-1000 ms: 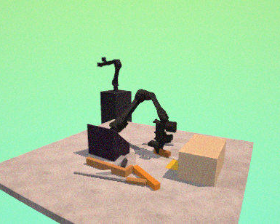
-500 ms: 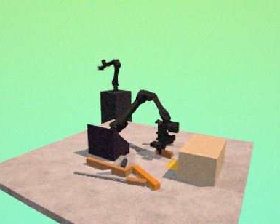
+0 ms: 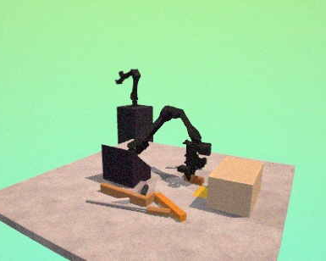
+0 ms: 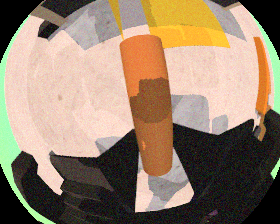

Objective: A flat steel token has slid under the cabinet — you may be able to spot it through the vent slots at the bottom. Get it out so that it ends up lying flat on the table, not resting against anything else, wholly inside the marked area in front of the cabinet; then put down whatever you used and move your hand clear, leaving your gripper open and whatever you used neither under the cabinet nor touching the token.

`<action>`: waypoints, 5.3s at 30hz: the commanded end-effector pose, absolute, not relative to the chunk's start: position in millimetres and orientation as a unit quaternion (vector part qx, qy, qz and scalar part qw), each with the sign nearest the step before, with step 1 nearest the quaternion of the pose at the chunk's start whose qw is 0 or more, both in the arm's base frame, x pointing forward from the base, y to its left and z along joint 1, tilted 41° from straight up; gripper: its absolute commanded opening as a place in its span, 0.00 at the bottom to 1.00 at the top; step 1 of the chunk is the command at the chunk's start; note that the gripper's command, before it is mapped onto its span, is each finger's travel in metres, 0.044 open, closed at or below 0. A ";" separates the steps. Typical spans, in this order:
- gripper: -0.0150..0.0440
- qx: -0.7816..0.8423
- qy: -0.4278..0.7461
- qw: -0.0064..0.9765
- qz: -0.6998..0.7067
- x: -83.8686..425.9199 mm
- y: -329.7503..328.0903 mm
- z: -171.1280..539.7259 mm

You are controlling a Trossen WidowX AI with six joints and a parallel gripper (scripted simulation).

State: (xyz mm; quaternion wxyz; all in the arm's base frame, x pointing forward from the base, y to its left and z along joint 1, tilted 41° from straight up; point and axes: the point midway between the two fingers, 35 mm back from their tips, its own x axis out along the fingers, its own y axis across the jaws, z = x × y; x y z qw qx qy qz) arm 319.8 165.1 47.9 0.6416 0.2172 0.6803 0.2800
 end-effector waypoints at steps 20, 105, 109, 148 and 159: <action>0.25 0.217 0.678 0.643 0.282 344.5 167.3 47.9; 0.25 0.216 0.678 0.644 0.282 385.4 154.6 31.1; 0.25 0.216 0.678 0.644 0.282 382.0 154.4 31.2; 0.25 0.216 0.679 0.643 0.282 346.6 151.4 31.5; 0.25 0.217 0.679 0.643 0.282 335.9 150.5 31.6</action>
